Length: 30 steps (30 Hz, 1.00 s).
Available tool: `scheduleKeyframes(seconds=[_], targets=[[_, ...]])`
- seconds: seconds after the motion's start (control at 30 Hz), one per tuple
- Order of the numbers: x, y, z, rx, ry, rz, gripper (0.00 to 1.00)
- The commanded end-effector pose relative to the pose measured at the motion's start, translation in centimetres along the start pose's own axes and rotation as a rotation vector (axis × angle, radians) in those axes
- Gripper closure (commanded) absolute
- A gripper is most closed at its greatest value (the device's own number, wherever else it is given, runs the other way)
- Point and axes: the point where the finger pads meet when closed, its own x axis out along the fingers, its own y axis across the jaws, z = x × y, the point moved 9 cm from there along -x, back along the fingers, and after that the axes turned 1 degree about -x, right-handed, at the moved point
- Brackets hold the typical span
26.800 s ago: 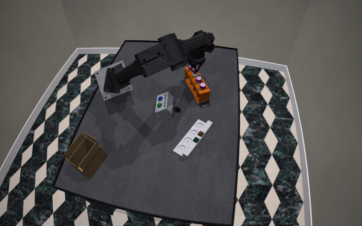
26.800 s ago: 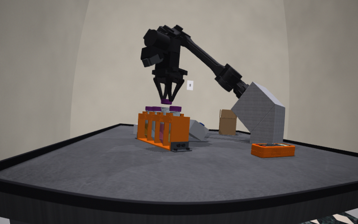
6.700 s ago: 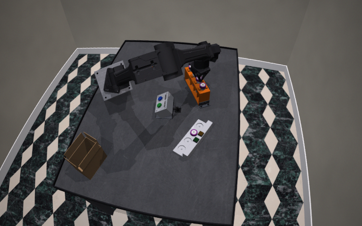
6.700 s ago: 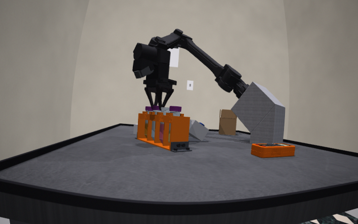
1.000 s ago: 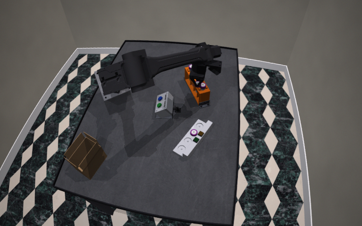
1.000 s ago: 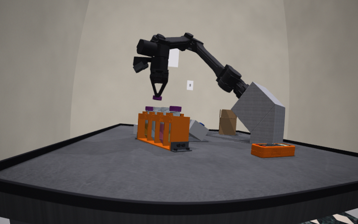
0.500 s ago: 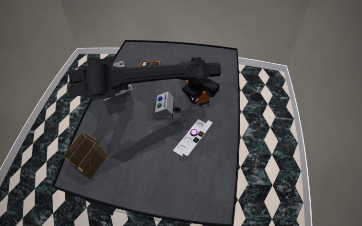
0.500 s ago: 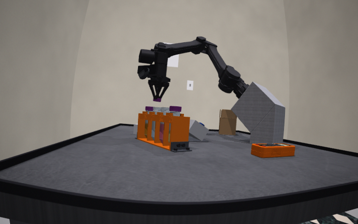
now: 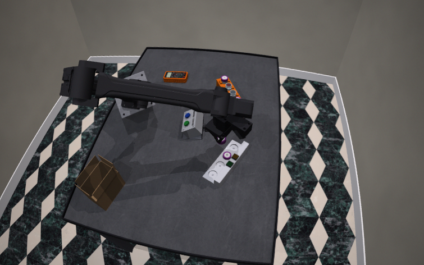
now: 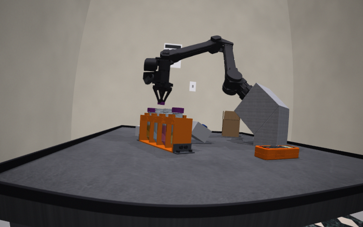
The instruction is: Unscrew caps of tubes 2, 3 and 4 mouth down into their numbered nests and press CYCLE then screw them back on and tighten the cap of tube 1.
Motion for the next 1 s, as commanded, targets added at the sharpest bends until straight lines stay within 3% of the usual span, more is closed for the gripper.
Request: scheduleKeyframes(seconds=[0.0, 0.1, 0.13, 0.2, 0.3, 0.33, 0.4, 0.43, 0.97], targets=[[-1.0, -2.7, 3.1, -0.036, -0.042, 0.017, 1.00], [-1.0, -2.9, 3.2, -0.036, -0.043, 0.017, 1.00], [0.6, -1.7, 1.2, -0.089, 0.008, 0.006, 1.00], [0.3, -1.3, 1.1, -0.103, 0.005, 0.017, 1.00], [0.7, -1.9, 1.2, -0.089, 0.011, 0.000, 1.00], [-0.3, -2.1, 2.0, -0.065, -0.012, 0.011, 1.00], [-0.3, -2.1, 2.0, -0.065, -0.012, 0.011, 1.00], [1.3, -2.0, 1.2, -0.082, 0.011, -0.001, 1.00], [8.3, -2.1, 1.1, -0.083, 0.012, -0.001, 1.00]])
